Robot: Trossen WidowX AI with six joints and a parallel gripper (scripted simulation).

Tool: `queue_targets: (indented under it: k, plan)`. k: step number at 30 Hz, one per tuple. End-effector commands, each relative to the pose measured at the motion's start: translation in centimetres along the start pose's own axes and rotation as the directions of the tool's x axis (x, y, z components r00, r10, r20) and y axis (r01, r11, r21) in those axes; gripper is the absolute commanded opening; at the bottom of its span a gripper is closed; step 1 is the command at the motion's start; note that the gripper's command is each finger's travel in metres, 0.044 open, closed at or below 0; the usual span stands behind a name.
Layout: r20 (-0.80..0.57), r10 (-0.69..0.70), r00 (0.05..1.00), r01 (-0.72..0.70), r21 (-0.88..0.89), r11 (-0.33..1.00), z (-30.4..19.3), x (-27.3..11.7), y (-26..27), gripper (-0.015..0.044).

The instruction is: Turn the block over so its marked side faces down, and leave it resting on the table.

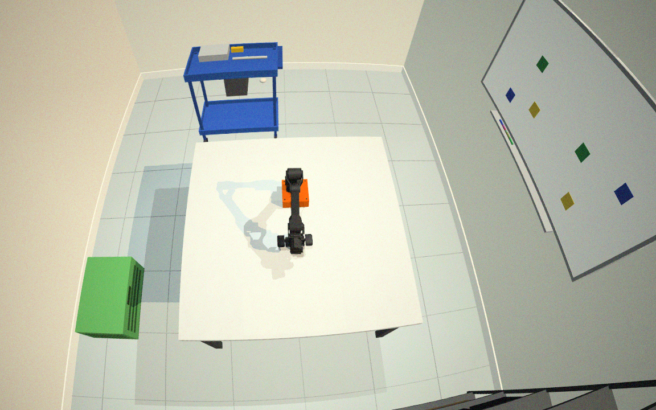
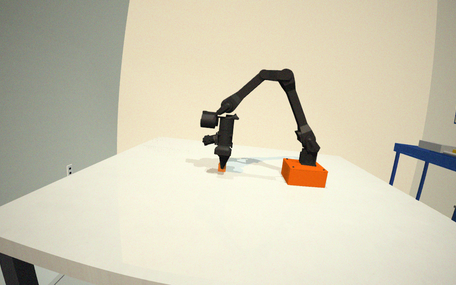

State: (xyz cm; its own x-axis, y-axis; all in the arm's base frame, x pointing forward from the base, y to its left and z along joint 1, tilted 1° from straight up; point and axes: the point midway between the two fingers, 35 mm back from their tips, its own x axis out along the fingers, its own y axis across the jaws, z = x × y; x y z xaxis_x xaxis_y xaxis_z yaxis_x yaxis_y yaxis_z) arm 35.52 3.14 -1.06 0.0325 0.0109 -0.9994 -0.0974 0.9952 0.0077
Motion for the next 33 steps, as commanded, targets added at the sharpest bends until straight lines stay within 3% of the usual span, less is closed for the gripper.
queue_targets:
  k: [1,7,9,13,18,33]
  plan:
    - [-0.001,0.004,1.0,-0.004,-0.003,1.0,0.0,0.1,0.1,0.0085]
    - [-0.001,0.004,1.0,-0.004,-0.003,1.0,0.0,0.1,0.1,0.0045]
    - [-0.001,0.004,1.0,-0.004,-0.003,1.0,0.0,-0.4,0.1,0.0]
    - [-0.001,0.004,1.0,-0.004,-0.003,1.0,0.0,-2.8,0.1,0.0]
    - [0.01,0.004,1.0,-0.004,-0.003,1.0,0.0,-2.9,0.1,0.0]
    - [0.24,0.005,0.971,-0.004,-0.002,1.0,0.2,-1.9,0.0,0.0]
